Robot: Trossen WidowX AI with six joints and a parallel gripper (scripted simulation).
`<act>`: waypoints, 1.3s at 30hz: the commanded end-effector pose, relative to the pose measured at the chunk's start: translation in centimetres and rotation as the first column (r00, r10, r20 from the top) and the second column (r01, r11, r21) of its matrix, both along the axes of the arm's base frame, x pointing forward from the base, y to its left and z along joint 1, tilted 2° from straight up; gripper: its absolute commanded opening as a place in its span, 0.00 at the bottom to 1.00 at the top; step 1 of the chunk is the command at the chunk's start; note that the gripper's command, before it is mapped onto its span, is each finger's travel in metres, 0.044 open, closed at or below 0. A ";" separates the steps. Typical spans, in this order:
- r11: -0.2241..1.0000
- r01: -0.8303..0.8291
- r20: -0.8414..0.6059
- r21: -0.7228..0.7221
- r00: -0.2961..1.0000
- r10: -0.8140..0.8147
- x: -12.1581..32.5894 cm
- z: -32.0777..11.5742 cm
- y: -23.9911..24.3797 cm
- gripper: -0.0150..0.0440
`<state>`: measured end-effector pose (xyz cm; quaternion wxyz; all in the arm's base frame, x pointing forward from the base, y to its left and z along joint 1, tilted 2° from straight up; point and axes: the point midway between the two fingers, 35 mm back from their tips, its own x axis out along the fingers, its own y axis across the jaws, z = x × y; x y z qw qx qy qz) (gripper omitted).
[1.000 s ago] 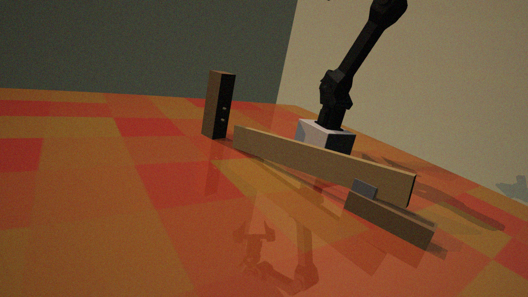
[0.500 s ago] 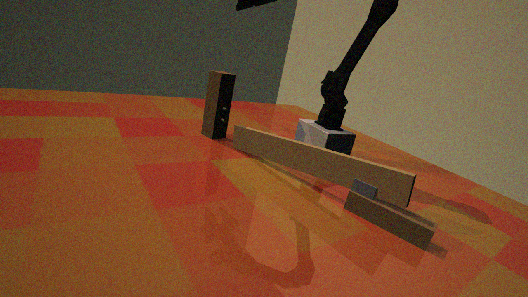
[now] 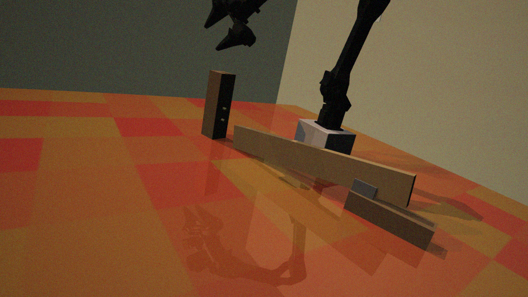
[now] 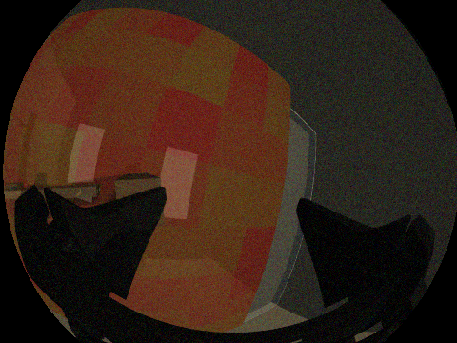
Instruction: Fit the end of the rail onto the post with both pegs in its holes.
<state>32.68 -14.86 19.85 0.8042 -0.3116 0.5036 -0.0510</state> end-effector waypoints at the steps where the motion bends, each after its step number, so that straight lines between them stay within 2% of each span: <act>1: 0.984 -0.177 -0.045 -0.008 0.983 0.176 1.8 -1.4 3.3 1.00; 5: 0.947 -0.320 -0.135 -0.003 0.939 0.317 1.7 -3.4 5.6 1.00; 9: 0.861 -0.508 -0.257 0.028 0.828 0.498 0.9 -6.2 8.5 1.00; 12: 0.690 -0.716 -0.383 0.107 0.611 0.693 -1.0 -9.5 12.0 1.00; 15: 0.464 -0.859 -0.459 0.218 0.329 0.825 -3.5 -12.5 15.2 1.00; 18: 0.206 -0.916 -0.478 0.344 0.018 0.878 -6.7 -15.1 18.0 1.00; 20: 0.091 -0.913 -0.468 0.399 -0.117 0.876 -8.3 -16.1 18.5 1.00; 39: 0.077 -0.911 -0.466 0.406 -0.134 0.874 -8.3 -17.9 18.6 1.00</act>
